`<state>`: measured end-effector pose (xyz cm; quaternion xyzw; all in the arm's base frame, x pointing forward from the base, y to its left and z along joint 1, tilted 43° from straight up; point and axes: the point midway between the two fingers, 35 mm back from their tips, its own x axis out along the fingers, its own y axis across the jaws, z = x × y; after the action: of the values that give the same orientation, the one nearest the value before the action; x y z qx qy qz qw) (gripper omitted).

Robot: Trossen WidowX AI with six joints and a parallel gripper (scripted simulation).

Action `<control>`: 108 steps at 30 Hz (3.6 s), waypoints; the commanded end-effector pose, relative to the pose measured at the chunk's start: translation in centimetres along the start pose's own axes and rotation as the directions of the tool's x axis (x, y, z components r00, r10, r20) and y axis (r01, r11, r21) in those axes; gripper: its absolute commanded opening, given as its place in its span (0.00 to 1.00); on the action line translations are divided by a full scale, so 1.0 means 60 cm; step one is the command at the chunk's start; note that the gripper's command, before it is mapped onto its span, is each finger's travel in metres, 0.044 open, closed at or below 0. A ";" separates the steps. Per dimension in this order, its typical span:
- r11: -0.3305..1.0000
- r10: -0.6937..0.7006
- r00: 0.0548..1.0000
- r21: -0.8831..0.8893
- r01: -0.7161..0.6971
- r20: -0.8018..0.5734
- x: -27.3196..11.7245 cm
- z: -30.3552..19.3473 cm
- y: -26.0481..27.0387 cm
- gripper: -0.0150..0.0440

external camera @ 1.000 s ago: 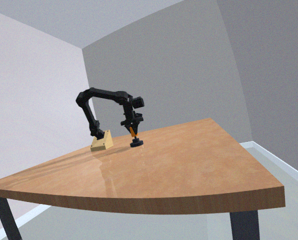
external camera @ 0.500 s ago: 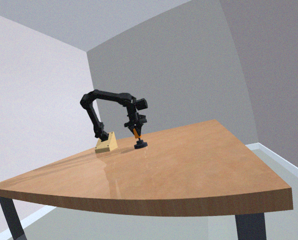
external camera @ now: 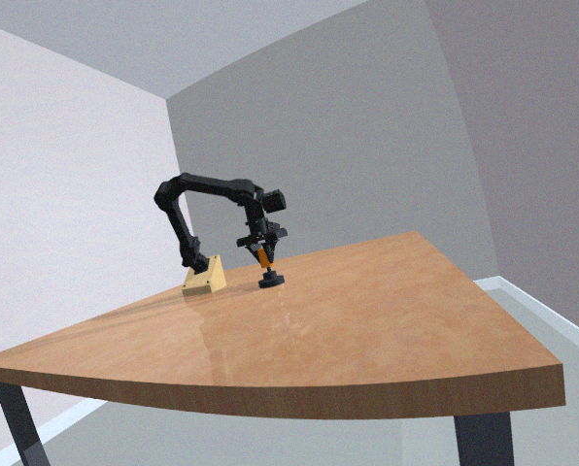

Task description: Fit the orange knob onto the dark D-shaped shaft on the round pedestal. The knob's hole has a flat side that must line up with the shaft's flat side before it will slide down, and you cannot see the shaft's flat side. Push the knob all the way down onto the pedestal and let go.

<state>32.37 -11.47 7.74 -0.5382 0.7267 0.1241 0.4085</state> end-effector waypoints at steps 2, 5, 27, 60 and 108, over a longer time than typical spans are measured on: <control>1.000 -0.003 1.000 -0.005 0.003 0.001 0.002 -0.001 -0.003 0.25; 1.000 -0.003 1.000 -0.005 0.003 0.001 0.004 -0.001 -0.003 0.25; 1.000 -0.003 1.000 -0.006 0.003 0.001 -0.004 -0.001 0.006 0.25; 0.977 -0.003 1.000 -0.213 0.003 0.001 0.003 0.000 0.003 0.25; 0.911 -0.003 1.000 -0.412 0.003 0.001 0.003 0.000 0.006 0.25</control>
<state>32.21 -11.51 7.64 -0.6136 0.6827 0.2734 0.2874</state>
